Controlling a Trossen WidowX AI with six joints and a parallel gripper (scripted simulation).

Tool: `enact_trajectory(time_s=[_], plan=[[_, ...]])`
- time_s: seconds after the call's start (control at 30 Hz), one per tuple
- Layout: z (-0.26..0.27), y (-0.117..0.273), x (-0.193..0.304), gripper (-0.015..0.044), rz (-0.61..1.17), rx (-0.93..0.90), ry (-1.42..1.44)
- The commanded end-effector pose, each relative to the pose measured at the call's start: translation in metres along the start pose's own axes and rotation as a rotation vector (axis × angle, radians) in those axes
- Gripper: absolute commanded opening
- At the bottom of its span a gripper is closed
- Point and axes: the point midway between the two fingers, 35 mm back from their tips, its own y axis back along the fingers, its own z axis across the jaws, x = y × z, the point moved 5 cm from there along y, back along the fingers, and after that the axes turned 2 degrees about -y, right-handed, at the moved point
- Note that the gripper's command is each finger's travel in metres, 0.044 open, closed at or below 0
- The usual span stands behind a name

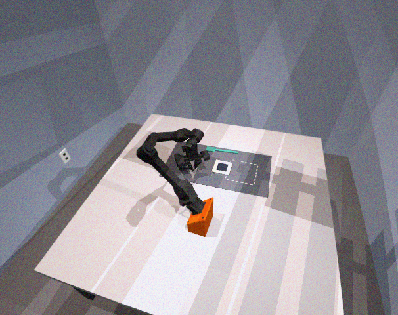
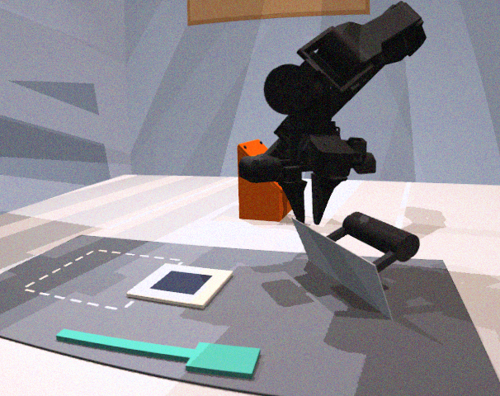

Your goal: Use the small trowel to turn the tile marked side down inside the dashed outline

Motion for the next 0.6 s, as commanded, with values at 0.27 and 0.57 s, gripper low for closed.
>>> enact_trajectory(time_s=[0.27,0.57], plan=[[-0.021,0.0,-0.001,0.01,0.001,0.004,0.001],[-0.022,0.0,-0.001,0.0074,-0.001,0.002,0.0]])
